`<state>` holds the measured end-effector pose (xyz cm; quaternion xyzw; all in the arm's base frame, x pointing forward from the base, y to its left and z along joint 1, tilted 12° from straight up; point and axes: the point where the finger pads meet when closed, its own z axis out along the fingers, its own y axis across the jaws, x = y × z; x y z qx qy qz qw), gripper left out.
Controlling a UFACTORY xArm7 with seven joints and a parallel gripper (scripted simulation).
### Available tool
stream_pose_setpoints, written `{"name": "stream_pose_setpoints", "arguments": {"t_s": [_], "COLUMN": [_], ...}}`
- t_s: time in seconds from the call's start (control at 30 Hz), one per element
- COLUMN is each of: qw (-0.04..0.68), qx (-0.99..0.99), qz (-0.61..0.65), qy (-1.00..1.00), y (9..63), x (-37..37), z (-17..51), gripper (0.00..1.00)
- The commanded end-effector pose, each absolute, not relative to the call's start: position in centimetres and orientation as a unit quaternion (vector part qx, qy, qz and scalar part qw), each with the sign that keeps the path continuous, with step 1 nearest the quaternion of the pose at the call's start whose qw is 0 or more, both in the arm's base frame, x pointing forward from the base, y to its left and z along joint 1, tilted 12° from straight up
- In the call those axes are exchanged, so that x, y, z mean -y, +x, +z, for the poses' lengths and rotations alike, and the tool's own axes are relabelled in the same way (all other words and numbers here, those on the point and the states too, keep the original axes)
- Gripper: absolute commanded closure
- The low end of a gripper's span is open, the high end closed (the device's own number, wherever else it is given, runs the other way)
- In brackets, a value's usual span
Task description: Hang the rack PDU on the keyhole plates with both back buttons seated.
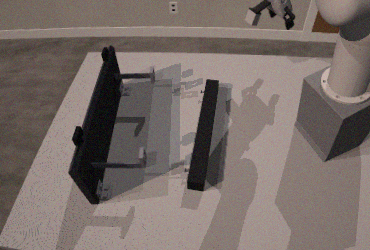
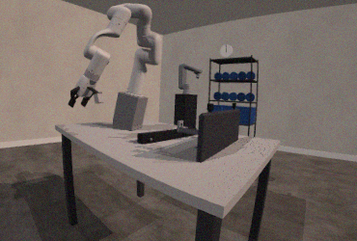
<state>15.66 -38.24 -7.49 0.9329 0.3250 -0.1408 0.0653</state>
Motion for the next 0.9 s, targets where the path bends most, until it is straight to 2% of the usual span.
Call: {"name": "stream_pose_setpoints", "arguments": {"t_s": [0.0, 0.6, 0.7, 0.8, 0.87], "qw": [0.067, 0.067, 0.073, 0.084, 0.084], "qx": [-0.324, -0.325, -0.341, -0.380, -0.380], "qz": [-0.141, -0.140, -0.136, -0.121, -0.121], "qy": [0.933, 0.933, 0.928, 0.913, 0.913], "y": [15.7, 15.8, 17.8, 22.4, 22.6], "x": [38.4, 38.3, 37.6, 35.1, 35.0], "z": [-7.4, -7.3, -6.0, -2.9, -2.8], "gripper": [0.00, 0.00, 0.00, 0.00, 0.00]}}
